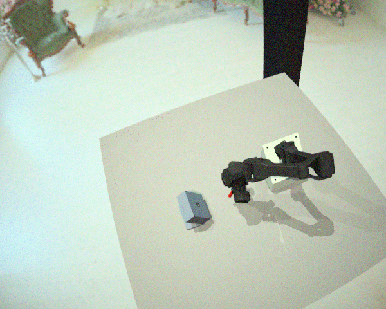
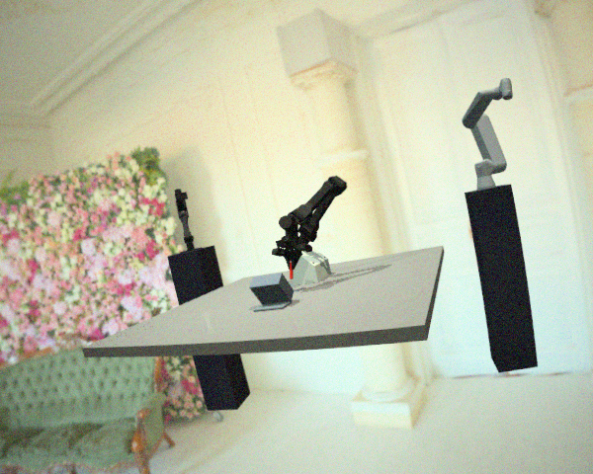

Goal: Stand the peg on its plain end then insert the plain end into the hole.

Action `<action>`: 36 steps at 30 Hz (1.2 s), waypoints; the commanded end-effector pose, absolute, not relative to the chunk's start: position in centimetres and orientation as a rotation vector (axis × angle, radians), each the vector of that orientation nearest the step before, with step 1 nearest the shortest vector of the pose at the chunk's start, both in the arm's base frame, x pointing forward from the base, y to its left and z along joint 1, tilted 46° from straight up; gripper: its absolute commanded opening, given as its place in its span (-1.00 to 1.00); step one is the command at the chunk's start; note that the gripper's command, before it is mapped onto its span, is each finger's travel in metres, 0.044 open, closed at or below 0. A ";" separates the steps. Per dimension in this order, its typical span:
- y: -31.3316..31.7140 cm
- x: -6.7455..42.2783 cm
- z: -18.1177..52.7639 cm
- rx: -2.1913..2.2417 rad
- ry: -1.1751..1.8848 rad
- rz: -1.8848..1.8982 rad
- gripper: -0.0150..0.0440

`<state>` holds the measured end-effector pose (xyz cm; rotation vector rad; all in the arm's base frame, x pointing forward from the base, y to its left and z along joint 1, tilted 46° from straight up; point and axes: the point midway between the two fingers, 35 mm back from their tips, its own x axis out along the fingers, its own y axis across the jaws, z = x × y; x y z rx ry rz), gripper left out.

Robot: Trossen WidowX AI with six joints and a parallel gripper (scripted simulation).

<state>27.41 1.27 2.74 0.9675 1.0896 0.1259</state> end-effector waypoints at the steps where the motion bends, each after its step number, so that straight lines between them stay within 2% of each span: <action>1: 1.0 27.5 2.4 0.981 1.075 0.104 -0.49; 36: -0.7 29.2 2.1 1.088 0.894 0.005 -0.49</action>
